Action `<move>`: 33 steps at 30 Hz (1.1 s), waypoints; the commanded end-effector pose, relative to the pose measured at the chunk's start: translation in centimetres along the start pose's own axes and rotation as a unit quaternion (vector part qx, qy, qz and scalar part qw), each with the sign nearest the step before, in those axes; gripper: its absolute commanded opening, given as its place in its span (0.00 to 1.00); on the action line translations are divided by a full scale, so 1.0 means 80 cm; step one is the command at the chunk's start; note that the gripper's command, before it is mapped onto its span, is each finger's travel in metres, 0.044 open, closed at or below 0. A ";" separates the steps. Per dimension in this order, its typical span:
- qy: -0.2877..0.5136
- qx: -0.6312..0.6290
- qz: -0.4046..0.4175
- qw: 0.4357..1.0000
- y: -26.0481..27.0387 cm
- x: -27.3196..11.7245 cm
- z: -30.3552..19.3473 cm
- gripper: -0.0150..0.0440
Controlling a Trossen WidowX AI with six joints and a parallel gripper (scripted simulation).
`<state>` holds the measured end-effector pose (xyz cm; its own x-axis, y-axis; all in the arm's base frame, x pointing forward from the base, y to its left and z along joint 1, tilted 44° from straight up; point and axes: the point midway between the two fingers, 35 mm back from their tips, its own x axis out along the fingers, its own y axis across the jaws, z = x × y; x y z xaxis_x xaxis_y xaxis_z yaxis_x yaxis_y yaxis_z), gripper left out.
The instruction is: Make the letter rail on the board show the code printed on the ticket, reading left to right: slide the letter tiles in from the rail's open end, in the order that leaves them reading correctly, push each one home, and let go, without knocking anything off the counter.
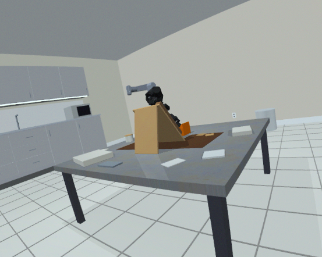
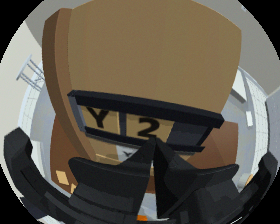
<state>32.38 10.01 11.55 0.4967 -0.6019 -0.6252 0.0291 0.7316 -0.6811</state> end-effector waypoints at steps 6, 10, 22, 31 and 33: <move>0.159 0.026 -0.012 0.987 -0.035 -0.001 0.000 0.25; 0.159 0.026 -0.012 0.987 -0.035 -0.001 0.000 0.25; 0.159 0.026 -0.012 0.987 -0.035 0.001 0.002 0.25; 0.159 0.026 -0.012 0.987 -0.034 0.006 0.004 0.25; 0.159 0.026 -0.012 0.987 -0.034 0.008 0.004 0.25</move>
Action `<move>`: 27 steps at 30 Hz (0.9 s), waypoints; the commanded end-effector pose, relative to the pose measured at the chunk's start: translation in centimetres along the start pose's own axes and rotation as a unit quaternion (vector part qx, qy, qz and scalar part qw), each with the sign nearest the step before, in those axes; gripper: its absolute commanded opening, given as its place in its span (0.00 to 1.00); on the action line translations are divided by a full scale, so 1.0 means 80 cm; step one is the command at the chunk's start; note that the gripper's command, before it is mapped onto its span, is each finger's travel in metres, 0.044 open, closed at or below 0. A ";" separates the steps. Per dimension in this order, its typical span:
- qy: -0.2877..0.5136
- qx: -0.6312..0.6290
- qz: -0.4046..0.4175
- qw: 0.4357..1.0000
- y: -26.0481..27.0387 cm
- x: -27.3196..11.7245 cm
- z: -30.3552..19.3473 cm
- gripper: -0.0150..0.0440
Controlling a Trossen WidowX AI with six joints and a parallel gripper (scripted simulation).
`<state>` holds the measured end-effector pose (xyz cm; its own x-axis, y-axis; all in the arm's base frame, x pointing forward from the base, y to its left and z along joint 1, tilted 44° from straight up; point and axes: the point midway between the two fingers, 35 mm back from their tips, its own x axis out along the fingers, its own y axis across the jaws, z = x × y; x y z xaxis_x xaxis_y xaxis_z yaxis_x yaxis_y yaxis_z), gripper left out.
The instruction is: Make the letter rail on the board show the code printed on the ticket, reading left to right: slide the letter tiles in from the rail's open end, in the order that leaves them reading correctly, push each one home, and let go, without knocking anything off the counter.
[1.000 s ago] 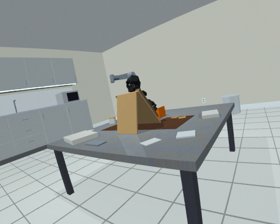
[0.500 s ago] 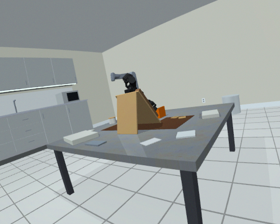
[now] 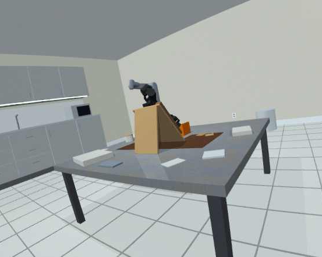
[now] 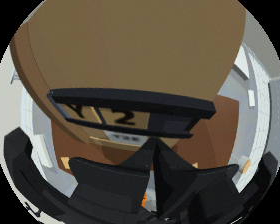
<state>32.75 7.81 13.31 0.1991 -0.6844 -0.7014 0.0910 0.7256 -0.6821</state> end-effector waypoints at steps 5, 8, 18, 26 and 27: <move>0.001 -0.002 0.001 1.000 0.000 0.004 0.004 0.25; 0.001 -0.002 0.001 1.000 0.000 0.006 0.005 0.25; 0.001 -0.002 0.001 1.000 0.000 0.011 0.009 0.25; 0.000 -0.002 0.001 1.000 -0.001 0.014 0.012 0.25; 0.000 -0.002 0.001 1.000 -0.001 0.015 0.013 0.25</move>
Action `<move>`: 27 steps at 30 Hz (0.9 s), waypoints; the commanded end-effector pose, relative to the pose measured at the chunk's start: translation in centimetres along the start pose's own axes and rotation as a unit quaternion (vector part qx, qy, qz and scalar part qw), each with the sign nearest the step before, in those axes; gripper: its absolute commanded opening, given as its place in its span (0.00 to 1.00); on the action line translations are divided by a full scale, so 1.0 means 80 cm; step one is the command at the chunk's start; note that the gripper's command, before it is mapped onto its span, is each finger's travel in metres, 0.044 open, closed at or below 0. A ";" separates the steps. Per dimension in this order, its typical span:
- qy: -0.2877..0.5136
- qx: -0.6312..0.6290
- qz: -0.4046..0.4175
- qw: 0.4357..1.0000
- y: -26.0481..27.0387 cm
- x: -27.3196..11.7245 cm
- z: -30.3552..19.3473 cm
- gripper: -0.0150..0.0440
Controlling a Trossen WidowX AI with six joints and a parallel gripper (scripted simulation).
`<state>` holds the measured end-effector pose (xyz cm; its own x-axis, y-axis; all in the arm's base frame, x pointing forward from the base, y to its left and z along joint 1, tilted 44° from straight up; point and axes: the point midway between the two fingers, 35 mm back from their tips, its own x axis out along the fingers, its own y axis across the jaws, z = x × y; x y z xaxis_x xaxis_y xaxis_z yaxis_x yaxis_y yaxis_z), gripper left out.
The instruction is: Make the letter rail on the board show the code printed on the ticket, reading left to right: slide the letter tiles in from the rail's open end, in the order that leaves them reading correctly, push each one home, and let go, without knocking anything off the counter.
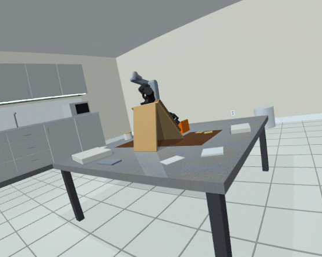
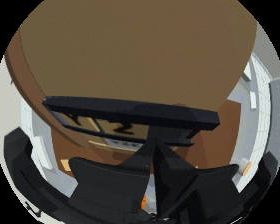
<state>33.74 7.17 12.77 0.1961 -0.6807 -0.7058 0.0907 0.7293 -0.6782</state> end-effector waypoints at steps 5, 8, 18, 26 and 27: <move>-0.001 -0.002 -0.002 1.000 -0.001 0.004 0.004 0.25; -0.001 -0.002 -0.002 1.000 -0.001 0.006 0.006 0.25; -0.002 -0.002 -0.002 1.000 -0.002 0.010 0.010 0.25; -0.002 -0.002 -0.002 1.000 -0.001 0.011 0.010 0.25; -0.002 -0.002 -0.002 1.000 -0.001 0.011 0.010 0.25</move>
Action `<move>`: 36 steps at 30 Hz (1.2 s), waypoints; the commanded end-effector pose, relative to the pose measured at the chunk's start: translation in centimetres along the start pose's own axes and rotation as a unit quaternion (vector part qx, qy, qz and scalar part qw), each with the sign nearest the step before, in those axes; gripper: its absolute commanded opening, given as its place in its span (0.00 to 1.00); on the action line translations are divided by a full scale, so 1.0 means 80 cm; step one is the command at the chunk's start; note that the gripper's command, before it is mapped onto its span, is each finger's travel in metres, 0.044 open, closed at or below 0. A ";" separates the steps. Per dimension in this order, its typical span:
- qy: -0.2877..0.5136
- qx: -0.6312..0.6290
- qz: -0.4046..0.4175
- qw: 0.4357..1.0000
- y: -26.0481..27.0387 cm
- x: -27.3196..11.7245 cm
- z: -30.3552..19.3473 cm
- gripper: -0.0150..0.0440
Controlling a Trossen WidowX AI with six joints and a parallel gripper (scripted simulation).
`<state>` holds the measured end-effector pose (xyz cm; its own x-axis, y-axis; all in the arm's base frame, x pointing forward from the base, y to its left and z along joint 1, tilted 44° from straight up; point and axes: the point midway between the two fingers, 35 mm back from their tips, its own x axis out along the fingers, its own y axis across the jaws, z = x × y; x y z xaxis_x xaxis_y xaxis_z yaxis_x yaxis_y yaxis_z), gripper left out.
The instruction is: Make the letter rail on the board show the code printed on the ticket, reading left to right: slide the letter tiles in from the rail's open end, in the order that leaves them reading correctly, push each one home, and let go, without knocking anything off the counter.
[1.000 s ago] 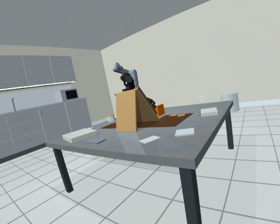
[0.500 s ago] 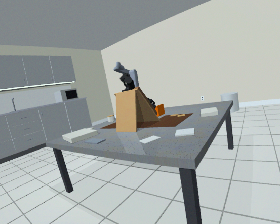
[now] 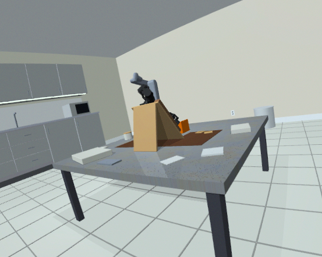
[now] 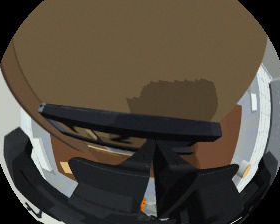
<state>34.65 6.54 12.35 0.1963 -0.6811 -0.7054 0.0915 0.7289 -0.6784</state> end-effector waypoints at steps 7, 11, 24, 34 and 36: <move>-0.001 -0.002 -0.001 1.000 0.004 -0.001 -0.001 0.25; -0.001 -0.002 -0.001 1.000 0.006 -0.001 -0.001 0.25; -0.002 -0.002 -0.001 1.000 0.011 -0.001 -0.001 0.25; -0.002 -0.002 -0.001 1.000 0.016 -0.001 0.000 0.25; -0.002 -0.002 -0.001 1.000 0.016 -0.001 0.000 0.25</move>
<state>34.69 7.43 11.62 0.1992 -0.6836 -0.7022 0.0808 0.7255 -0.6834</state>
